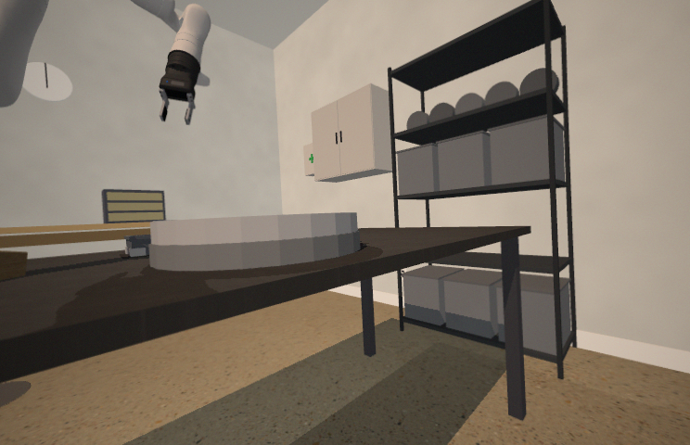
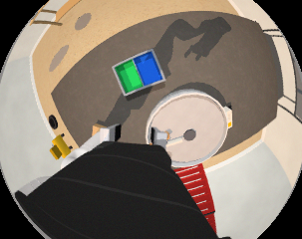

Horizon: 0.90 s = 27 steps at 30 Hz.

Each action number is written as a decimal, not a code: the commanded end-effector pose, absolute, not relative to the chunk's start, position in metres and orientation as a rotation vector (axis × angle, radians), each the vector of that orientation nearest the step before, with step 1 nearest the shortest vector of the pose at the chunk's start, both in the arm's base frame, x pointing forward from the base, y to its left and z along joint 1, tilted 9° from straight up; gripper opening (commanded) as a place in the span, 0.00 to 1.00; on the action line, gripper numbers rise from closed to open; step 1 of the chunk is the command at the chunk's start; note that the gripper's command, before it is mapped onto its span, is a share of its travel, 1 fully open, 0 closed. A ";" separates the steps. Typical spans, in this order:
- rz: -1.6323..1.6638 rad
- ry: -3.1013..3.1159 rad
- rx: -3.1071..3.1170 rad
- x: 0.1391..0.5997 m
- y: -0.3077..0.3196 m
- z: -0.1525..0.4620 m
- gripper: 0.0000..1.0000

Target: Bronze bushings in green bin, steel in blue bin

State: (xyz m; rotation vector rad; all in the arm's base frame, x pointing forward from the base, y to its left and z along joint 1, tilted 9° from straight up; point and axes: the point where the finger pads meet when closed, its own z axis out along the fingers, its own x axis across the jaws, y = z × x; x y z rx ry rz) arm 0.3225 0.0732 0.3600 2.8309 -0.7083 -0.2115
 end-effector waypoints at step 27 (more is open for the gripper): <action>-0.086 -0.807 2.965 0.360 -0.005 0.393 1.00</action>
